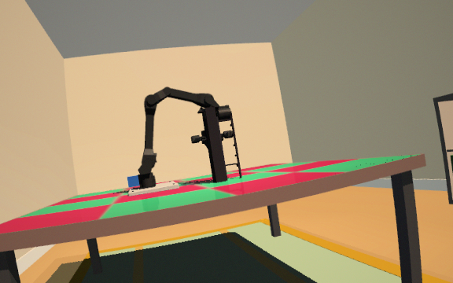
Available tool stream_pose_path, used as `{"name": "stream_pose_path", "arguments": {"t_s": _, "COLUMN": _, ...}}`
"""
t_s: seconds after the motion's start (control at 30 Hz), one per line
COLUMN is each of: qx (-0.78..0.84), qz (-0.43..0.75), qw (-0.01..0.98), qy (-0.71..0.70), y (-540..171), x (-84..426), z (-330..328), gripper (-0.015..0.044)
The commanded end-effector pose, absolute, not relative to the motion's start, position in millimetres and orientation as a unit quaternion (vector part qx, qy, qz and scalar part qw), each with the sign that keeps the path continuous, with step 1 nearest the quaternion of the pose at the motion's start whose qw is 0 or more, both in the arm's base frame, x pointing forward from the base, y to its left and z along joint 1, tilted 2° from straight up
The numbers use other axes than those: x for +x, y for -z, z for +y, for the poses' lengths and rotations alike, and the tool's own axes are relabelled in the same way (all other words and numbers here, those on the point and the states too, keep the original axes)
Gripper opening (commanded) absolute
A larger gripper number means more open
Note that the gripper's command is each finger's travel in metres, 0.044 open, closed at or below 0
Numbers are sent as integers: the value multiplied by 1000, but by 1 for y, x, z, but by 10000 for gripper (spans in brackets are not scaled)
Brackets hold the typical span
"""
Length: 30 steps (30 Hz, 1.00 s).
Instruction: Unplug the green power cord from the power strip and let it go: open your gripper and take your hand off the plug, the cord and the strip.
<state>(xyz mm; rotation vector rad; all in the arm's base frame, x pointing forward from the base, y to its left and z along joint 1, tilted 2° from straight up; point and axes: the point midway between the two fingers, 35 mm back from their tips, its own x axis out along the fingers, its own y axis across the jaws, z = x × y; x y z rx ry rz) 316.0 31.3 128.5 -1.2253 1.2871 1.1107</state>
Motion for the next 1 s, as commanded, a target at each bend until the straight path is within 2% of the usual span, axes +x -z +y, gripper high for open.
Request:
{"name": "stream_pose_path", "arguments": {"t_s": 0.0, "qx": -500, "qz": 508, "qw": 508, "qy": -484, "y": -129, "x": 316, "z": 63, "gripper": 0}}
{"name": "stream_pose_path", "arguments": {"t_s": 0.5, "qx": -500, "qz": 508, "qw": 508, "qy": -485, "y": -130, "x": 313, "z": 87, "gripper": 0}}
{"name": "stream_pose_path", "arguments": {"t_s": 0.97, "qx": -501, "qz": 508, "qw": 507, "qy": -484, "y": -129, "x": 312, "z": 74, "gripper": 368}}
